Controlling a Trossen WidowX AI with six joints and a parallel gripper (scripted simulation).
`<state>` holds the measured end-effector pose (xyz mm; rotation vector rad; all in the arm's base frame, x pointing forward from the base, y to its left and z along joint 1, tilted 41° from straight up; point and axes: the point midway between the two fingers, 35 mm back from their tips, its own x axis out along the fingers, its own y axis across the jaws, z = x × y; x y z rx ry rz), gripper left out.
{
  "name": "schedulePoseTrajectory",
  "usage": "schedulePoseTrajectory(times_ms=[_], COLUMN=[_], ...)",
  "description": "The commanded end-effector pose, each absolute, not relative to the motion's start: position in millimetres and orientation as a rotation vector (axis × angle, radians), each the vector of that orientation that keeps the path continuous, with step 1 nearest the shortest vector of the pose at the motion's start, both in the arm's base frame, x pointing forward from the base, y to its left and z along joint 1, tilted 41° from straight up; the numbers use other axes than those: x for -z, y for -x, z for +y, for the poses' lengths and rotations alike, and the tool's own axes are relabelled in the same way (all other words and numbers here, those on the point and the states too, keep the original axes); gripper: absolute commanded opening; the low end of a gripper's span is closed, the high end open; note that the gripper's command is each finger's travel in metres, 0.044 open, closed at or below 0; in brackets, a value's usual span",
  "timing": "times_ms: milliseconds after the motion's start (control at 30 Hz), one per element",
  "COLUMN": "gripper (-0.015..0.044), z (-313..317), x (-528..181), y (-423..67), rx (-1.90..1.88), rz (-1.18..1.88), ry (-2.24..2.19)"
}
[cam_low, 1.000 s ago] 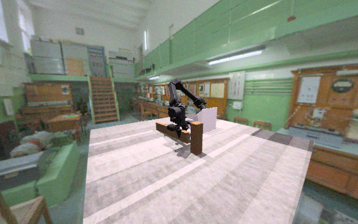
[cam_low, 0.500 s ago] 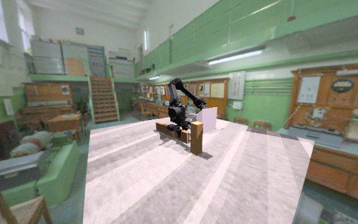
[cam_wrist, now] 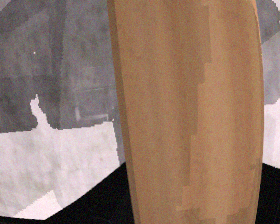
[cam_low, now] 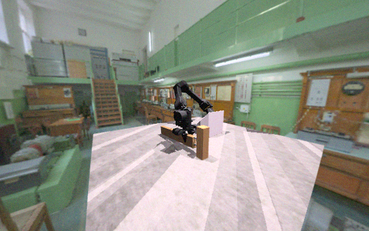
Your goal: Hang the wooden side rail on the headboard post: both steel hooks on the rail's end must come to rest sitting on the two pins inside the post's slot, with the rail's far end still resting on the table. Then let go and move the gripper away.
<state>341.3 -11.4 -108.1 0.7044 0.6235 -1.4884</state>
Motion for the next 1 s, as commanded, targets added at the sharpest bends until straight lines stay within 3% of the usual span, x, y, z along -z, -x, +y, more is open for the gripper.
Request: schedulePoseTrajectory(times_ms=[0,967], gripper=[0.0000,0.0000], z=[-3.7,-1.5], x=[107.1,109.5], y=[-344.2,-343.9], rx=[1.472,1.472], rz=[0.625,0.625], ry=[-0.711,-0.711])
